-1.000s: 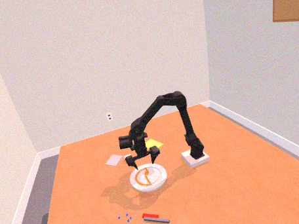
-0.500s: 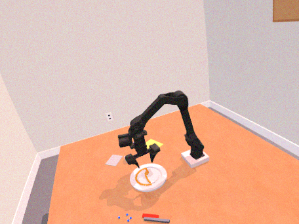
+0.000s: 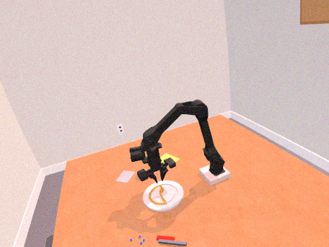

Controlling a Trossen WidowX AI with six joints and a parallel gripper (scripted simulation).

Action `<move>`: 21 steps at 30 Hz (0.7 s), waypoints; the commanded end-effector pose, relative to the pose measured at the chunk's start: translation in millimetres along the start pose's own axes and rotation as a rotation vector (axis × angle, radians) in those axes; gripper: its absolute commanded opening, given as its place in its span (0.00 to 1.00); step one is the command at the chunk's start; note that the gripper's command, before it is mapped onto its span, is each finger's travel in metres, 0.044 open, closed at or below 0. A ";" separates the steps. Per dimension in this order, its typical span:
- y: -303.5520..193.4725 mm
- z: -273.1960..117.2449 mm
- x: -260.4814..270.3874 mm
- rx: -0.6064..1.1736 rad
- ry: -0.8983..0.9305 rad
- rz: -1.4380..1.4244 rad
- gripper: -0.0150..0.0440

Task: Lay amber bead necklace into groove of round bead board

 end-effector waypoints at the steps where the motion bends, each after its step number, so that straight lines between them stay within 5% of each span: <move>1: 0.1 4.9 0.3 0.000 0.001 -0.001 0.46; 21: -0.7 28.9 -0.5 0.001 -0.004 -0.001 0.41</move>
Point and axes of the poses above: the point midway between the two fingers, 35 mm back from their tips, its own z axis out along the fingers, its own x axis across the jaws, y = z × x, the point moved 3 cm from there along -z, back along the fingers, and after that the axes turned 2 degrees about -z, right-handed, at the moved point
